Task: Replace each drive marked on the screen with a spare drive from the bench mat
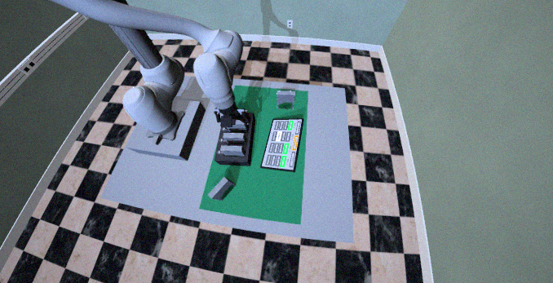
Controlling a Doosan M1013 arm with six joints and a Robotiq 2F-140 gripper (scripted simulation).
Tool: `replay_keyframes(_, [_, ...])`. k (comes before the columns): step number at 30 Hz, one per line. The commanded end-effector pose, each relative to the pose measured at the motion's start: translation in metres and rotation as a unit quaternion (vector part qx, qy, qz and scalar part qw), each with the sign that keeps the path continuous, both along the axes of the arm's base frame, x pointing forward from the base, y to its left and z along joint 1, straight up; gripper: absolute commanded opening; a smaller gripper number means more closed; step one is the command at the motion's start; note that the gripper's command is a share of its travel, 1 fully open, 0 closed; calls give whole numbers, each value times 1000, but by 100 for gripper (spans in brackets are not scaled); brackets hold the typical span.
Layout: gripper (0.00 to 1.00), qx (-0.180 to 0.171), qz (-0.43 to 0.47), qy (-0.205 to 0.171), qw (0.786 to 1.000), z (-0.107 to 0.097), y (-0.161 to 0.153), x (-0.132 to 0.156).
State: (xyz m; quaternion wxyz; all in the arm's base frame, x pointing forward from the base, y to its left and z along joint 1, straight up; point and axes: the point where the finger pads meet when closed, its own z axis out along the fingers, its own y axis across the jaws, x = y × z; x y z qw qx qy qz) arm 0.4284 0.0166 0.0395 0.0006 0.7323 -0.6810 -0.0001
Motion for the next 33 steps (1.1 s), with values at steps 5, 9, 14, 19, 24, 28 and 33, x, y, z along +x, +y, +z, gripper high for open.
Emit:
replay_keyframes(5, [10,0,0,0,1000,0,0,0])
replay_keyframes(9, [10,0,0,0,1000,0,0,0])
replay_keyframes(14, [10,0,0,0,1000,0,0,0])
replay_keyframes(19, [10,0,0,0,1000,1,0,0])
replay_keyframes(24, [10,0,0,0,1000,2,0,0])
replay_keyframes(28, [10,0,0,0,1000,5,0,0])
replay_keyframes(33, [10,0,0,0,1000,10,0,0])
